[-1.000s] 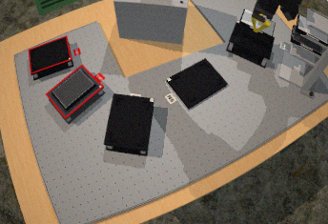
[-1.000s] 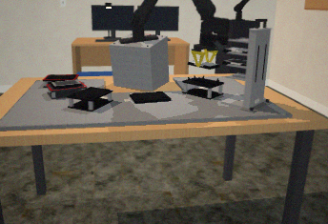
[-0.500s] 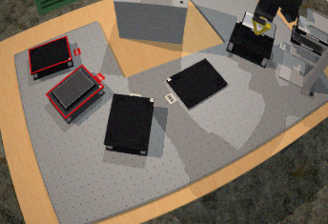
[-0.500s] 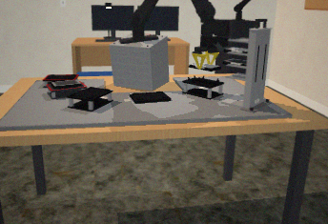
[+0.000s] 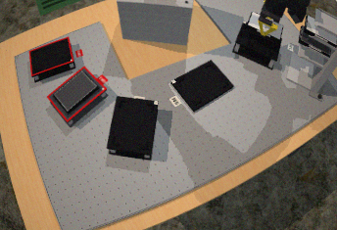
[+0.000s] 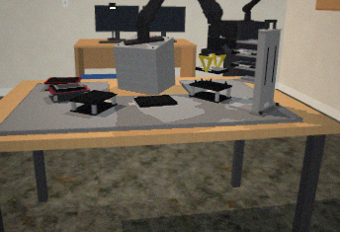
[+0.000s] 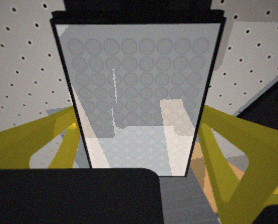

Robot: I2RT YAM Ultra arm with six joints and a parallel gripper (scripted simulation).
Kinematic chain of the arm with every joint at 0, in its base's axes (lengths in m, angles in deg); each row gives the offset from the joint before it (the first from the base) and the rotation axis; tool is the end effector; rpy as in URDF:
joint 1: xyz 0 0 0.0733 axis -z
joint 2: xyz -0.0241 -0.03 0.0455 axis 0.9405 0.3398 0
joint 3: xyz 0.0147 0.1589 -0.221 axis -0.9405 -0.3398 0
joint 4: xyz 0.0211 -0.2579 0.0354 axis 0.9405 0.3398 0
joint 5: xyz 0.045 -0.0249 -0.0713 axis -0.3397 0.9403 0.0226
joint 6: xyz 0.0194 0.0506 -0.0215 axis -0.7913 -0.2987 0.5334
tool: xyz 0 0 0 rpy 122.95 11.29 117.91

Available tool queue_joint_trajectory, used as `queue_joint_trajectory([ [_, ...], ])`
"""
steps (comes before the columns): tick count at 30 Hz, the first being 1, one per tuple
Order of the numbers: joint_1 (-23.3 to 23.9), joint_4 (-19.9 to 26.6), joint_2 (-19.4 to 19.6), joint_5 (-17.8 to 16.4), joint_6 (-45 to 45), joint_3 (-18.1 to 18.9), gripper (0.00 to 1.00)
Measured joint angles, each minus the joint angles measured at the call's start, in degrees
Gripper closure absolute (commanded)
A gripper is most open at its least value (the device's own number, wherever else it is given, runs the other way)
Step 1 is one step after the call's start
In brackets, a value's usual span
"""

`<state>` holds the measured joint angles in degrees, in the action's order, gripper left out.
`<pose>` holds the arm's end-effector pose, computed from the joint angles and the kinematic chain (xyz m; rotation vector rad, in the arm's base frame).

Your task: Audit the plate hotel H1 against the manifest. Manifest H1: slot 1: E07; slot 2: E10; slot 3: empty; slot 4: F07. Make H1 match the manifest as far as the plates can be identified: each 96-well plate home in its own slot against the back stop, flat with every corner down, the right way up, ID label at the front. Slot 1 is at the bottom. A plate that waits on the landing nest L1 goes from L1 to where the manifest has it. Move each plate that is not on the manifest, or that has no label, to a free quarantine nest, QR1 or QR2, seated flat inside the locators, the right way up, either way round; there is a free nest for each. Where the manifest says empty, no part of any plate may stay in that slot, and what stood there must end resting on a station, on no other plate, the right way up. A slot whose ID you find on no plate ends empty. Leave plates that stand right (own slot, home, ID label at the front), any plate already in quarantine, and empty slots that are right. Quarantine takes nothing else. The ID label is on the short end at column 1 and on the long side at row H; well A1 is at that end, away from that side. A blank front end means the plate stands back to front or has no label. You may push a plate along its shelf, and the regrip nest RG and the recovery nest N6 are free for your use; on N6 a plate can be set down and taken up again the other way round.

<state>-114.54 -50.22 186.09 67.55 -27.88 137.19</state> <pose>0.2742 0.2600 0.0466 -0.8264 2.9366 -0.2290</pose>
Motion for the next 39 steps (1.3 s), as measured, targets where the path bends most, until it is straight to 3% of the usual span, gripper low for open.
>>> queue_joint_trajectory([
  [39, 0.2, -1.6, 0.5, 0.0, 0.2, -0.8, 0.14],
])
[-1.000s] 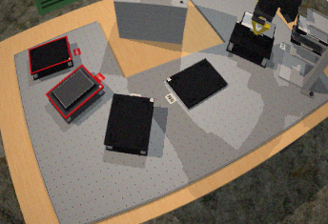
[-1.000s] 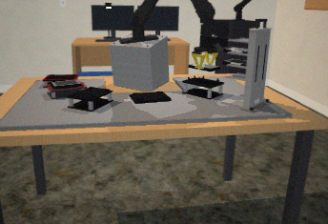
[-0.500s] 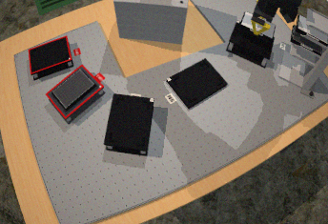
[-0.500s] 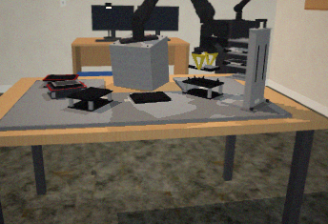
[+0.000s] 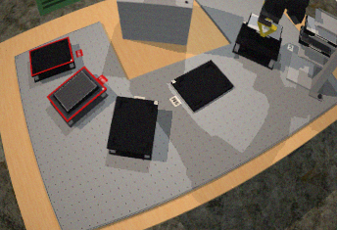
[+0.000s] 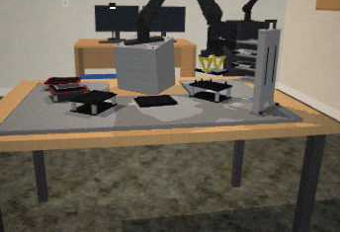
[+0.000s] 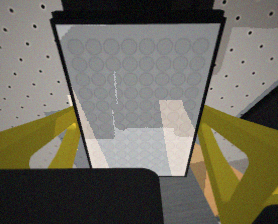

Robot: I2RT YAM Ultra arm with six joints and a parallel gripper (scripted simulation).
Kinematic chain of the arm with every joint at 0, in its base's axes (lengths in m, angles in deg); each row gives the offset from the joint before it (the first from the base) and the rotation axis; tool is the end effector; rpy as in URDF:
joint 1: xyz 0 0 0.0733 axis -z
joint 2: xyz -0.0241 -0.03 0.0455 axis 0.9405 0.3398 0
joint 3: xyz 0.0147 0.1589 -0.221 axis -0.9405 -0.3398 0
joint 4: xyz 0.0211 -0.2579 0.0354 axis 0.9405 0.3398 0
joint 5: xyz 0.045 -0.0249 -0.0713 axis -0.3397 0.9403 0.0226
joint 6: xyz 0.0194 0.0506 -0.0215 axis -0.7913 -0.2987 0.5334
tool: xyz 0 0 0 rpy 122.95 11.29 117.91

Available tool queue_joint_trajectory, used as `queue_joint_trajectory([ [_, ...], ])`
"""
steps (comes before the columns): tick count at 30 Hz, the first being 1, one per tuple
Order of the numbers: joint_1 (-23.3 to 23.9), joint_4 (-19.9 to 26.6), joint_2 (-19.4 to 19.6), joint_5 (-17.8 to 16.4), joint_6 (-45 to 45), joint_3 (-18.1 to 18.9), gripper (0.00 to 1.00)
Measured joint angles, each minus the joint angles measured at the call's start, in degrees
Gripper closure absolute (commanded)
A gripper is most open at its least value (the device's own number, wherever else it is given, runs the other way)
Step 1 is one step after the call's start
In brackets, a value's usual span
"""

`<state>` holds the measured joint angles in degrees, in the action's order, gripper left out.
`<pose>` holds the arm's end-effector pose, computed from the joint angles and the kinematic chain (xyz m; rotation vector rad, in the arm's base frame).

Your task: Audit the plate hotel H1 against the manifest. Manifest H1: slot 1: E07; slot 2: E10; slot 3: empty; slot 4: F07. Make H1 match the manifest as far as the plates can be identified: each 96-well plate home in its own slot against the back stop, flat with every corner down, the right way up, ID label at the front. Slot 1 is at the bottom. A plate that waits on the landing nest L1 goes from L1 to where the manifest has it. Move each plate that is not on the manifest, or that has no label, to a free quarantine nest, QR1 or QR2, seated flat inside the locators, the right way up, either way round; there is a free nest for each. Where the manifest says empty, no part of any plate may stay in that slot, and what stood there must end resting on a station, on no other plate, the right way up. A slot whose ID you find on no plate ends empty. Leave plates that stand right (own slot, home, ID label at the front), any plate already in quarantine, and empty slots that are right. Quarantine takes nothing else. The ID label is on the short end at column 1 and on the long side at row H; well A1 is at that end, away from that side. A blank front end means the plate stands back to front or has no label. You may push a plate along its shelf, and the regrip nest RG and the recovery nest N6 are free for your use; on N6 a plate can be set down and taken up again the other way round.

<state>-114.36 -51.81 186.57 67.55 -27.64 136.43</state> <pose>0.2742 0.2582 0.0411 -0.8259 2.9320 -0.2246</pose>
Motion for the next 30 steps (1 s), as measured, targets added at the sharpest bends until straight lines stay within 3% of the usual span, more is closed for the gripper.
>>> queue_joint_trajectory([
  [30, 0.4, -3.3, 2.4, 0.0, 0.5, -0.7, 0.14],
])
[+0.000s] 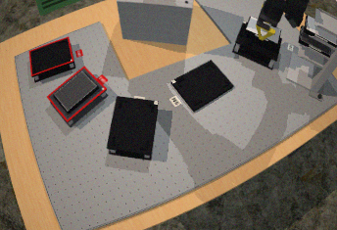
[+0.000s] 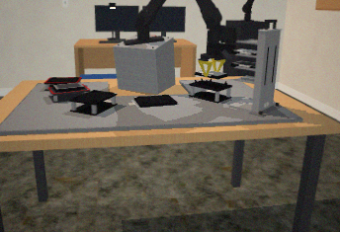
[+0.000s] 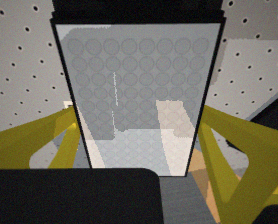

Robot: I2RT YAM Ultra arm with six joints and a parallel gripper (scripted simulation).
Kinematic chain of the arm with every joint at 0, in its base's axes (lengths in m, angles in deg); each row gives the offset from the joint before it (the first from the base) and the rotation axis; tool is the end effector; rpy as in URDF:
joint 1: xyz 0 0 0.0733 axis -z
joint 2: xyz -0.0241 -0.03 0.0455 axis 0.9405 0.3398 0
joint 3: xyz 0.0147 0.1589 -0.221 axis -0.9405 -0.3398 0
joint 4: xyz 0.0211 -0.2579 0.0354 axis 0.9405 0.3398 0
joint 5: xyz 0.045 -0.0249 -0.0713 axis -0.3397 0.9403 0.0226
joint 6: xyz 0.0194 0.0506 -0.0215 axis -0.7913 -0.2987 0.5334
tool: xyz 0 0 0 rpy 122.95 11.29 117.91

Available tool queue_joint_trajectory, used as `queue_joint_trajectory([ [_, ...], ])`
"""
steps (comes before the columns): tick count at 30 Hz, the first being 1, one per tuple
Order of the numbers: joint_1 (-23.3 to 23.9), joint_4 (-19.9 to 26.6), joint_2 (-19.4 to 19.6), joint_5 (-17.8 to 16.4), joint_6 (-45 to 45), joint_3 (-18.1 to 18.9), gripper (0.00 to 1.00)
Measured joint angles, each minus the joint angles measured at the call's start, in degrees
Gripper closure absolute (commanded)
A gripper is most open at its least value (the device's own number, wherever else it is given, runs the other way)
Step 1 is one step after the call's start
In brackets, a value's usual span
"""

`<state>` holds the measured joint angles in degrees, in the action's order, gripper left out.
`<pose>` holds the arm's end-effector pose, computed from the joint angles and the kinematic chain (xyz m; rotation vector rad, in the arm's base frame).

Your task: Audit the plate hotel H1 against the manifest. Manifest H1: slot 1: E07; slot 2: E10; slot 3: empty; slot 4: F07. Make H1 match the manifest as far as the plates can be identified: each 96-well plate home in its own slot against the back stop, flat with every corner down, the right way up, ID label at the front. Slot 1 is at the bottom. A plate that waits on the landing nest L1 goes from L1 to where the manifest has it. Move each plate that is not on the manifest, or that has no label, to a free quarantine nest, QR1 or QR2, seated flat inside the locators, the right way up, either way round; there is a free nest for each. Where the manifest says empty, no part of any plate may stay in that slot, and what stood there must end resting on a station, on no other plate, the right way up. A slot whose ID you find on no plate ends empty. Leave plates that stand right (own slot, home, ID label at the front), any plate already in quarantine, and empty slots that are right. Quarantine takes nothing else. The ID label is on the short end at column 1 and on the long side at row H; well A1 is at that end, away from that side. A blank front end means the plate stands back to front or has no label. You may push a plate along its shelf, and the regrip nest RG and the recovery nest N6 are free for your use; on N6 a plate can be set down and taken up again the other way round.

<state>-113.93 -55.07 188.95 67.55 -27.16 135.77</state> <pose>0.2757 0.2558 0.0242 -0.8261 2.9298 -0.2228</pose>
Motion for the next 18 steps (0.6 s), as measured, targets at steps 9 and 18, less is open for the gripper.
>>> queue_joint_trajectory([
  [9, 0.2, -0.9, 0.7, 0.0, 0.1, 0.0, 0.14],
  [18, 0.3, -1.9, 1.5, 0.0, 0.3, -0.1, 0.14],
])
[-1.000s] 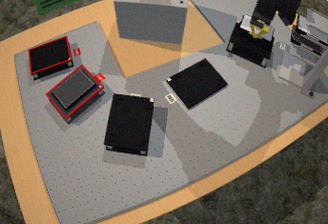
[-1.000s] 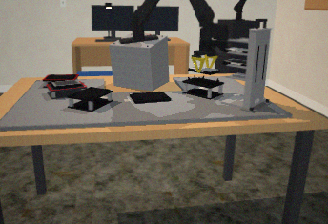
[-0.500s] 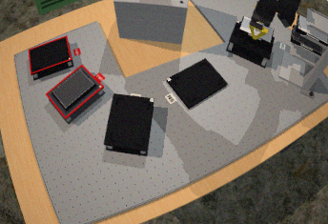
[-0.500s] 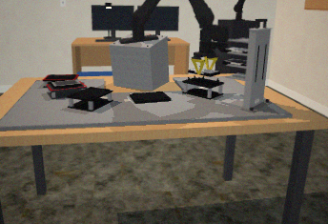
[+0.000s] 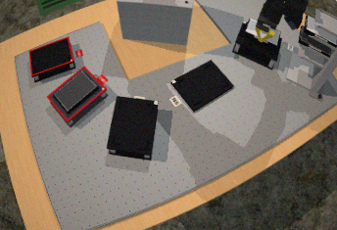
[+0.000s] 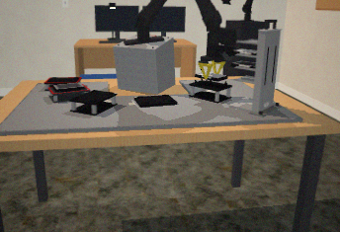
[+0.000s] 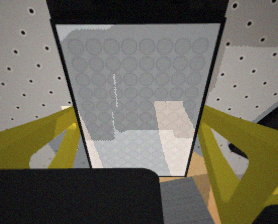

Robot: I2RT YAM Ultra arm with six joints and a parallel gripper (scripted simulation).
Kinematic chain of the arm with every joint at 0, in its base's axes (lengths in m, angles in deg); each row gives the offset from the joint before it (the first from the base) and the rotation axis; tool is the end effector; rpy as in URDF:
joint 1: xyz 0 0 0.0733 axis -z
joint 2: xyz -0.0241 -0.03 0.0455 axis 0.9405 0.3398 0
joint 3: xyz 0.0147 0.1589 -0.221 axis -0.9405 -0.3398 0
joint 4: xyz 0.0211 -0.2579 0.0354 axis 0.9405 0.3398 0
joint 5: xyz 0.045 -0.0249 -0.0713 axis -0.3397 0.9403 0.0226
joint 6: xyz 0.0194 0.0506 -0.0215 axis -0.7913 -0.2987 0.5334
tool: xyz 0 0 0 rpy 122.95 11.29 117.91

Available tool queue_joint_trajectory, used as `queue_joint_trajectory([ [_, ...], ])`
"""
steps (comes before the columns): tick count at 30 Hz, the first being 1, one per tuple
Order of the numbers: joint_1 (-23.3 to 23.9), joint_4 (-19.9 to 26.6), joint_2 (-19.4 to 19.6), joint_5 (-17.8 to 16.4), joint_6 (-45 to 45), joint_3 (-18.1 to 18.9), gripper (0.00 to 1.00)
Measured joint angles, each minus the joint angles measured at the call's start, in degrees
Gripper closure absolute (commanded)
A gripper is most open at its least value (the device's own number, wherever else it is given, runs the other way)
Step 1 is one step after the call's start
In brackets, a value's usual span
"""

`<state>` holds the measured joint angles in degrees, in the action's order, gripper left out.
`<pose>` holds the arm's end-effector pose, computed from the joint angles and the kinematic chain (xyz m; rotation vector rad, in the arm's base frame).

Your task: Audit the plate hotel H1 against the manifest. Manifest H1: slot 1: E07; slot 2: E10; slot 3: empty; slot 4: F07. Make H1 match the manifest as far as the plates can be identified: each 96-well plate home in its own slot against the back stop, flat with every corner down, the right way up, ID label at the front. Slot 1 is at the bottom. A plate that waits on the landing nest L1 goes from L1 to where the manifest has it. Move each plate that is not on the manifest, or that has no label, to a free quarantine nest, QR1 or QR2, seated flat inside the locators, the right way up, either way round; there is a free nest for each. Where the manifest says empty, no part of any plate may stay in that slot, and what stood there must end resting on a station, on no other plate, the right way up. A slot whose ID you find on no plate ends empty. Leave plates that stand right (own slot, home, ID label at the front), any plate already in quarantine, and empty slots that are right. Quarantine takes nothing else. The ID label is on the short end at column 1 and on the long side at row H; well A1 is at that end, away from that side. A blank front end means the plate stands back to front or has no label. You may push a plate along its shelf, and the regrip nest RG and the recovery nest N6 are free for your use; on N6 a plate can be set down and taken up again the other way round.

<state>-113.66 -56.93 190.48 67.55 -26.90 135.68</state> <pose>0.2773 0.2549 0.0145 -0.8246 2.9273 -0.2202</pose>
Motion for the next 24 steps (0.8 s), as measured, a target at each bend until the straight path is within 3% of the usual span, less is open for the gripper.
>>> queue_joint_trajectory([
  [24, 0.5, -2.3, 2.4, 0.0, 0.4, 0.0, 0.14],
])
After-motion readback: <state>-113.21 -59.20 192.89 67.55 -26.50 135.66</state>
